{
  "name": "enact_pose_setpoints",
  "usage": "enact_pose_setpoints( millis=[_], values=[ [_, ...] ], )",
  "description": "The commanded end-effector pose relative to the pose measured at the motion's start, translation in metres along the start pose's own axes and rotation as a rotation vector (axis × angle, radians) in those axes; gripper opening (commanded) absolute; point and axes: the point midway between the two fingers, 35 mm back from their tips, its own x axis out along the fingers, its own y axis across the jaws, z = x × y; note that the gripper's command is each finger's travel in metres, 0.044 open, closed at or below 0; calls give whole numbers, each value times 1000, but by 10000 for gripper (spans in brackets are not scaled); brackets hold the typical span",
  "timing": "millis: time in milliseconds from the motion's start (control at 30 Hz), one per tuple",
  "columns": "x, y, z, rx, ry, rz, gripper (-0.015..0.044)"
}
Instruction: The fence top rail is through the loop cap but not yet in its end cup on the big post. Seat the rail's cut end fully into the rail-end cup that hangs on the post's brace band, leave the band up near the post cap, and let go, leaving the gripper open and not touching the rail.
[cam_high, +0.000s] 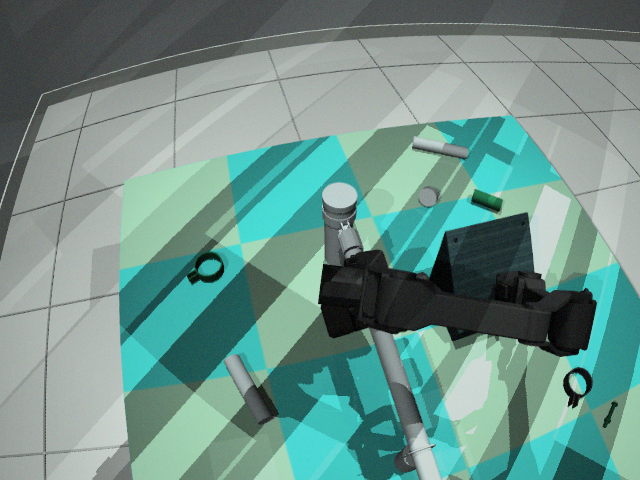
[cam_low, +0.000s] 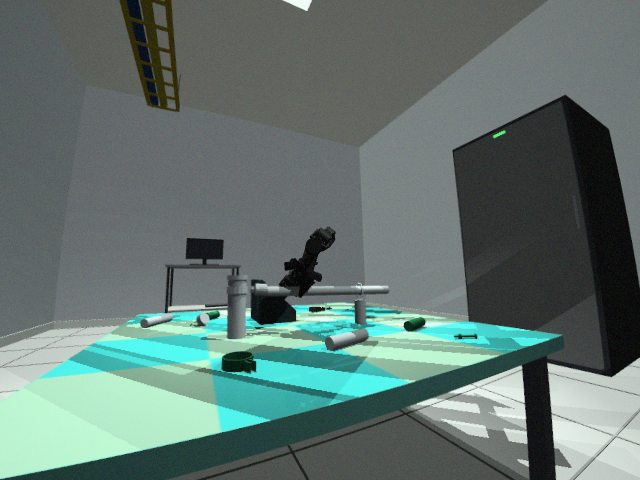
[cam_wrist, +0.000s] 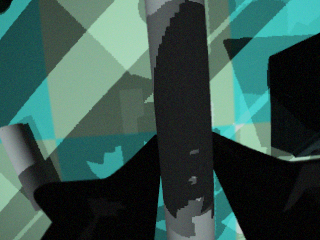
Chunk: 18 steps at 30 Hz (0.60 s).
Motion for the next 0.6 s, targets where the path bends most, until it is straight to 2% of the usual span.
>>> enact_pose_setpoints(
  millis=[0,567],
  values=[
    [-3,0,7,2,-15,7,0],
    [0,0,1,-1,3,-1,0]
  ],
)
